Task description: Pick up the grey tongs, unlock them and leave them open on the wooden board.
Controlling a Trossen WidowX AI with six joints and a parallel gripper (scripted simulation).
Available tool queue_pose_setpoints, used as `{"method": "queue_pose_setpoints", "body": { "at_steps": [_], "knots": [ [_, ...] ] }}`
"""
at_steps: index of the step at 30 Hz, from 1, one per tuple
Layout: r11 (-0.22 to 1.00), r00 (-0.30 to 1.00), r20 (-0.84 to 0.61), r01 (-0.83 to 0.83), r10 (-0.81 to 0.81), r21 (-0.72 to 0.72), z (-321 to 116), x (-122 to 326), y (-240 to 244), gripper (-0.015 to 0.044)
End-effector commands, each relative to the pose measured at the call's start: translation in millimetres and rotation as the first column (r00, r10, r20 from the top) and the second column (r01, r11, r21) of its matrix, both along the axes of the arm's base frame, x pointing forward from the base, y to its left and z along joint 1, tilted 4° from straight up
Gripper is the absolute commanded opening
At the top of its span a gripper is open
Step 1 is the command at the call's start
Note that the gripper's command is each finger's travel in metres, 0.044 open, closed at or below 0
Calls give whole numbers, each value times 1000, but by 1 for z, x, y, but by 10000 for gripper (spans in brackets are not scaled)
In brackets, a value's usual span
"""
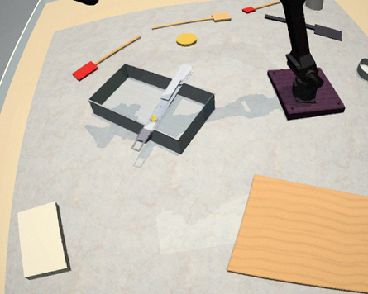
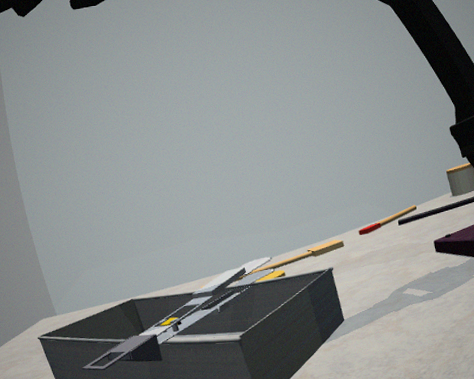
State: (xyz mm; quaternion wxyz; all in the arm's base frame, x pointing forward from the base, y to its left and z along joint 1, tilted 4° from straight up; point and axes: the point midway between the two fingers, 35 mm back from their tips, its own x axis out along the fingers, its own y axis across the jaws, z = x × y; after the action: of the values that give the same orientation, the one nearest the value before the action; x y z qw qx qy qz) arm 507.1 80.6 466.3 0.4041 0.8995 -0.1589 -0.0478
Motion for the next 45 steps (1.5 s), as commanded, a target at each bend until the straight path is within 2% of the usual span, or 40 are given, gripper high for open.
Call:
{"method": "queue_pose_setpoints", "body": {
  "at_steps": [1,3,5,7,10,14,18,25,32,39,45],
  "knots": [
    [1000,1000,-13,-2,1,-18,-2,0,1,374],
    [994,997,-76,-14,6,-106,-14,2,5,321],
    [964,983,-186,-58,9,-258,-34,4,12,269],
    [883,945,-328,-149,-5,-445,-63,5,21,260],
    [677,856,-513,-343,-60,-651,-106,1,32,260],
    [473,776,-619,-503,-121,-723,-138,-4,40,260],
    [258,699,-690,-643,-188,-721,-167,-12,45,260],
    [-128,577,-757,-813,-307,-568,-215,-31,53,260],
    [-488,482,-763,-836,-431,-253,-262,-56,57,260],
    [-732,432,-732,-669,-527,132,-305,-87,56,260],
    [-814,421,-702,-388,-574,433,-337,-116,52,260]
  ]
}}
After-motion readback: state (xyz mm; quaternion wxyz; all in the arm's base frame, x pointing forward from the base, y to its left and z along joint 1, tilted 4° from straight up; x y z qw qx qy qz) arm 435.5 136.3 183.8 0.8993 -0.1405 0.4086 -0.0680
